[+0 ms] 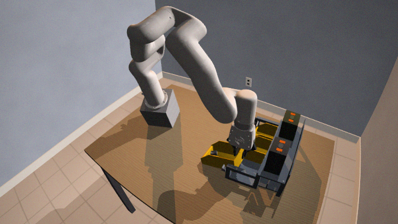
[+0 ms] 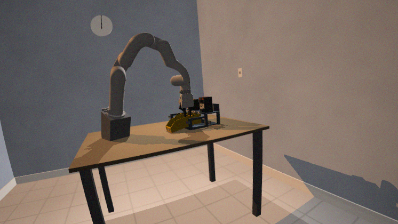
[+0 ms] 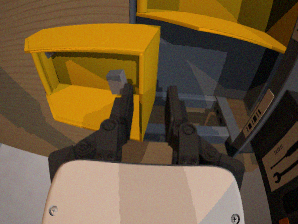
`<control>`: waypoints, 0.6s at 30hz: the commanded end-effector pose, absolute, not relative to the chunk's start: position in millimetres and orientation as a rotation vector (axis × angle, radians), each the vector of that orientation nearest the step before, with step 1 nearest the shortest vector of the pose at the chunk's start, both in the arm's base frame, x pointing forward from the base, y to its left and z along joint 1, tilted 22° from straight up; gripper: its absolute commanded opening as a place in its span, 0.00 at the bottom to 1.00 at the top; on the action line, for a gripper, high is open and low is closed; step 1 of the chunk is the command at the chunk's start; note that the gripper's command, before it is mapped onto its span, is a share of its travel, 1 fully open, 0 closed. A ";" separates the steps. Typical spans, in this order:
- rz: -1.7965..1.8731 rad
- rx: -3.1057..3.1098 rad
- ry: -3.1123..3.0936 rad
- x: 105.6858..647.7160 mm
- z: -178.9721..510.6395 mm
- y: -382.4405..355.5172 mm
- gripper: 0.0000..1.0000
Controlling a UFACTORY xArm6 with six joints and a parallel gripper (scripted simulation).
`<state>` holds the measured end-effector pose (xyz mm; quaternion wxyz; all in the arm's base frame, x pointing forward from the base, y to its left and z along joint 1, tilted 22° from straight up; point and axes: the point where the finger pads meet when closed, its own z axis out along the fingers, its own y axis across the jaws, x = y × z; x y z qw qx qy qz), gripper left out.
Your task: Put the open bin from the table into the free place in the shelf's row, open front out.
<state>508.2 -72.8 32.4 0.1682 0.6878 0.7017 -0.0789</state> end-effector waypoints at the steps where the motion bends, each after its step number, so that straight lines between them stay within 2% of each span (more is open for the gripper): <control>1: -0.214 1.952 1.992 509.0 51.8 -66.3 0.33; 14: -0.214 1.952 1.992 508.2 57.4 -64.2 0.33; 18: -0.214 1.952 1.992 503.4 90.5 -52.0 0.33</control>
